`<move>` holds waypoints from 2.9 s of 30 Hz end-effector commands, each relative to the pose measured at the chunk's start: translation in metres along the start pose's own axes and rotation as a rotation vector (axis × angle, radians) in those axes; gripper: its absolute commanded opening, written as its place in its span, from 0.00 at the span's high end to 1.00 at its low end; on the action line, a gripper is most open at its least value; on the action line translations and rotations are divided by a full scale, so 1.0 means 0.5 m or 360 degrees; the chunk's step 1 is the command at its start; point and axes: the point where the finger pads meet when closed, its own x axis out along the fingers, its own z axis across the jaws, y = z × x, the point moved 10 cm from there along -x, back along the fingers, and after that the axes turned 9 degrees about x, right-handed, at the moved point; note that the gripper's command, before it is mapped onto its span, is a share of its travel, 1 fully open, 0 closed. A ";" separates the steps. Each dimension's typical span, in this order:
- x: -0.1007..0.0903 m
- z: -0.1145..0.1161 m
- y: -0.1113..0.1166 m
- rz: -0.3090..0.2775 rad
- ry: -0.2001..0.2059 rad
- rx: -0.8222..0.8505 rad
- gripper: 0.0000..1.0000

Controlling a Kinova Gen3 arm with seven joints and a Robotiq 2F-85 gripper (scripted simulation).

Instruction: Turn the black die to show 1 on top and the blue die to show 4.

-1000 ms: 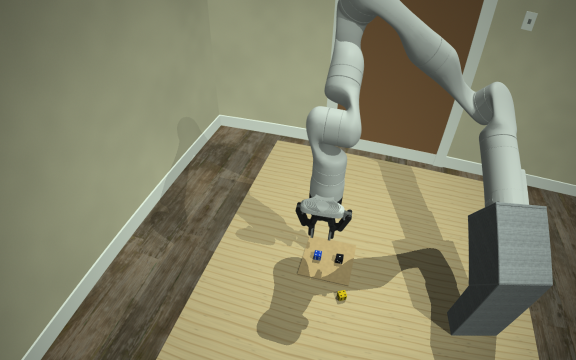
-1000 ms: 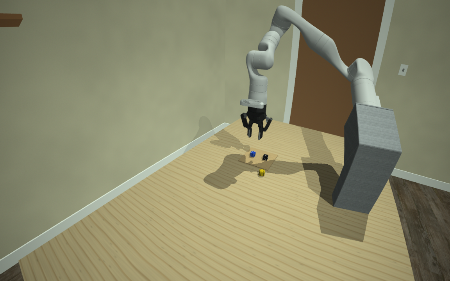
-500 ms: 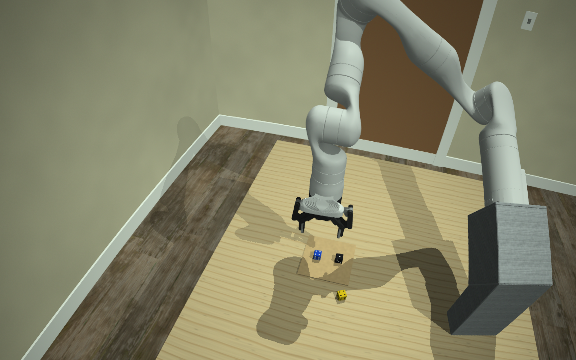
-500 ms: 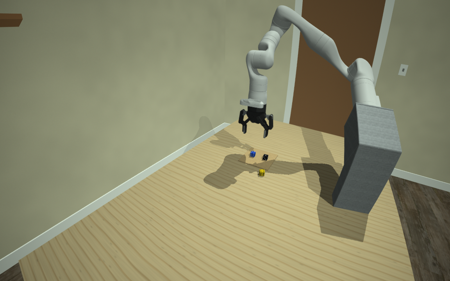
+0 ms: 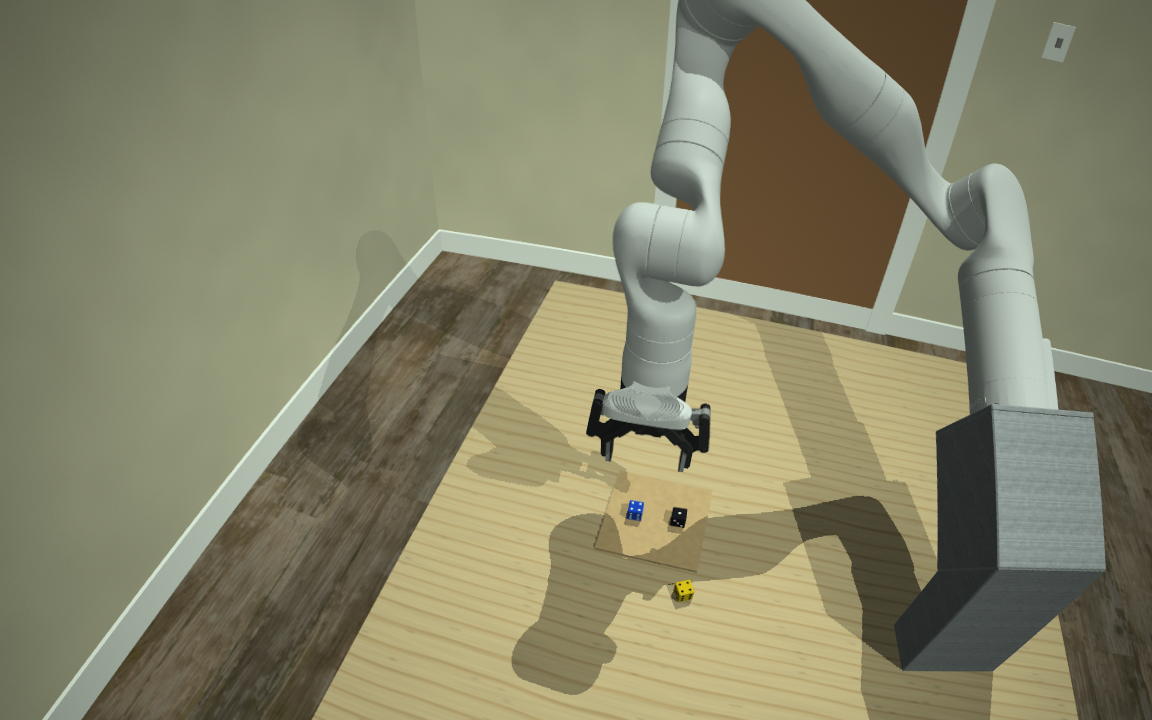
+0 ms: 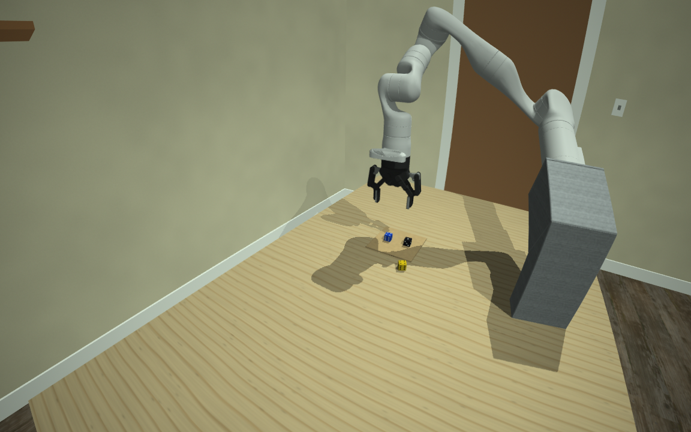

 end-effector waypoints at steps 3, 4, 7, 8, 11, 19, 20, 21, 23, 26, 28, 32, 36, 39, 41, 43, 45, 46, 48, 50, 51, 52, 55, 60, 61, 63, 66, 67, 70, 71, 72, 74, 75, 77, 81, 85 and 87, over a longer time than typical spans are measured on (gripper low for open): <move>-0.048 0.005 0.002 0.0013 -0.0016 0.0003 0.00; -0.048 0.005 0.002 0.0013 -0.0016 0.0003 0.00; -0.069 0.005 0.002 0.0013 -0.0016 0.0003 0.00; -0.079 0.004 0.002 0.0013 -0.0016 0.0003 0.00; -0.108 0.004 0.001 0.0013 -0.0016 0.0003 0.00; -0.149 0.004 0.001 0.0013 -0.0016 0.0003 0.00; -0.150 0.004 0.001 0.0013 -0.0016 0.0003 0.00; -0.150 0.004 0.001 0.0013 -0.0016 0.0003 0.00; -0.150 0.004 0.001 0.0013 -0.0016 0.0003 0.00; -0.150 0.004 0.001 0.0013 -0.0016 0.0003 0.00; -0.150 0.004 0.001 0.0013 -0.0016 0.0003 0.00; -0.150 0.004 0.001 0.0013 -0.0016 0.0003 0.00; -0.150 0.004 0.001 0.0013 -0.0016 0.0003 0.00; -0.150 0.004 0.001 0.0013 -0.0016 0.0003 0.00; -0.150 0.004 0.001 0.0013 -0.0016 0.0003 0.00; -0.150 0.004 0.001 0.0013 -0.0016 0.0003 0.00; -0.150 0.004 0.001 0.0013 -0.0016 0.0003 0.00; -0.150 0.004 0.001 0.0013 -0.0016 0.0003 0.00; -0.150 0.004 0.001 0.0013 -0.0016 0.0003 0.00; -0.150 0.004 0.001 0.0013 -0.0016 0.0003 0.00; -0.150 0.004 0.001 0.0013 -0.0016 0.0003 0.00; -0.150 0.004 0.001 0.0013 -0.0016 0.0003 0.00; -0.150 0.004 0.001 0.0013 -0.0016 0.0003 0.00; -0.150 0.004 0.001 0.0013 -0.0016 0.0003 0.00; -0.150 0.004 0.001 0.0013 -0.0016 0.0003 0.00; -0.150 0.004 0.001 0.0013 -0.0016 0.0003 0.00; -0.150 0.004 0.001 0.0013 -0.0016 0.0003 0.00; -0.150 0.004 0.001 0.0013 -0.0016 0.0003 0.00; -0.150 0.004 0.001 0.0013 -0.0016 0.0003 0.00; -0.150 0.004 0.001 0.0013 -0.0016 0.0003 0.00; -0.150 0.004 0.001 0.0013 -0.0016 0.0003 0.00; -0.150 0.004 0.001 0.0013 -0.0016 0.0003 0.00; -0.150 0.004 0.001 0.0013 -0.0016 0.0003 0.00; -0.150 0.004 0.001 0.0013 -0.0016 0.0003 0.00; -0.150 0.004 0.001 0.0013 -0.0016 0.0003 0.00; -0.150 0.004 0.001 0.0013 -0.0016 0.0003 0.00; -0.150 0.004 0.001 0.0013 -0.0016 0.0003 0.00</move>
